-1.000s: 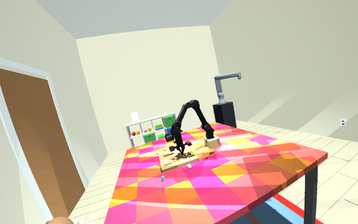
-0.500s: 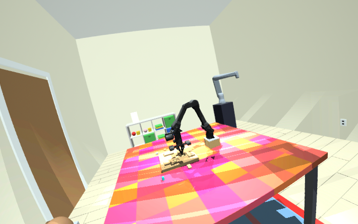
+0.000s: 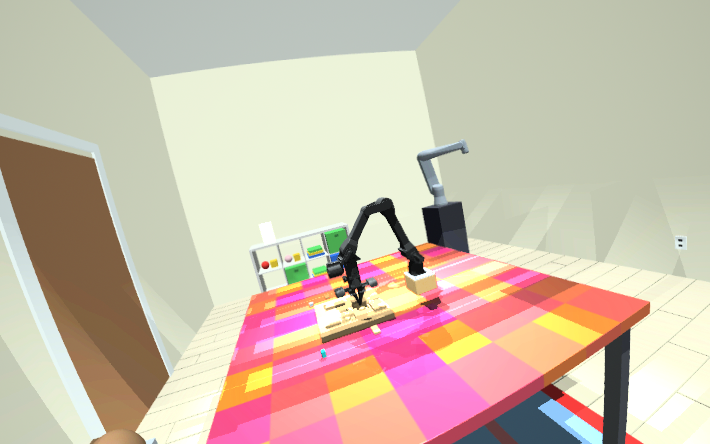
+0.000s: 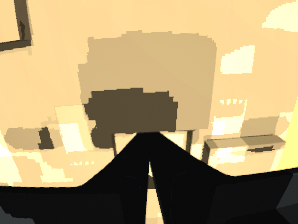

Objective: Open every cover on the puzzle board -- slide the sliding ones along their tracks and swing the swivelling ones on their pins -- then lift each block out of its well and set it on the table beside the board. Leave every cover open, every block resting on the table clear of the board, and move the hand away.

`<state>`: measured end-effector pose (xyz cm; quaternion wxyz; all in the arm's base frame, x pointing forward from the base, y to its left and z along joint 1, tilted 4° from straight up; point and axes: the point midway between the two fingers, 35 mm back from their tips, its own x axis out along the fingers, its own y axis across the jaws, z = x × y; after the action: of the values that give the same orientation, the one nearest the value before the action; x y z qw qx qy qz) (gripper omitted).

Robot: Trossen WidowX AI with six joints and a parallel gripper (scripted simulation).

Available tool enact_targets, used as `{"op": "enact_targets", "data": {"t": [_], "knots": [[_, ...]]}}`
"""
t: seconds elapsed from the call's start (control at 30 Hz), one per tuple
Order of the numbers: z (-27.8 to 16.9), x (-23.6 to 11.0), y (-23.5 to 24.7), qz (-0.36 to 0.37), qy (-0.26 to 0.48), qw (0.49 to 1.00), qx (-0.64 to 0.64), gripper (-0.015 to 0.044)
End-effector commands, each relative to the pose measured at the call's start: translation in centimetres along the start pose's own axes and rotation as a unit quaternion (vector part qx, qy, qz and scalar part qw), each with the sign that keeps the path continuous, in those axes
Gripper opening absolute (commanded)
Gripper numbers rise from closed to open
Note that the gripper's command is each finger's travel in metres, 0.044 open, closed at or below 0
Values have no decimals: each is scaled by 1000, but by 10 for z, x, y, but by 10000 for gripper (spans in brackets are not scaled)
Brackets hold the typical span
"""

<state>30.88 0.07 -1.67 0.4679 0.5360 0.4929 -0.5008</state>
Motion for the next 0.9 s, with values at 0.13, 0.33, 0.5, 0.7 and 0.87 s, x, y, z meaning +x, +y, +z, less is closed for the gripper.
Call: {"op": "enact_targets", "data": {"t": [0.13,0.33,0.5,0.7,0.87], "knots": [[9,0,-1,0,-1,1000,-1,0],[15,1,-2,0,-2,1000,-1,0],[15,-4,-1,0,-2,1000,-1,0],[16,-11,-1,0,-2,1000,-1,0],[17,-18,-1,0,-2,1000,-1,0]]}}
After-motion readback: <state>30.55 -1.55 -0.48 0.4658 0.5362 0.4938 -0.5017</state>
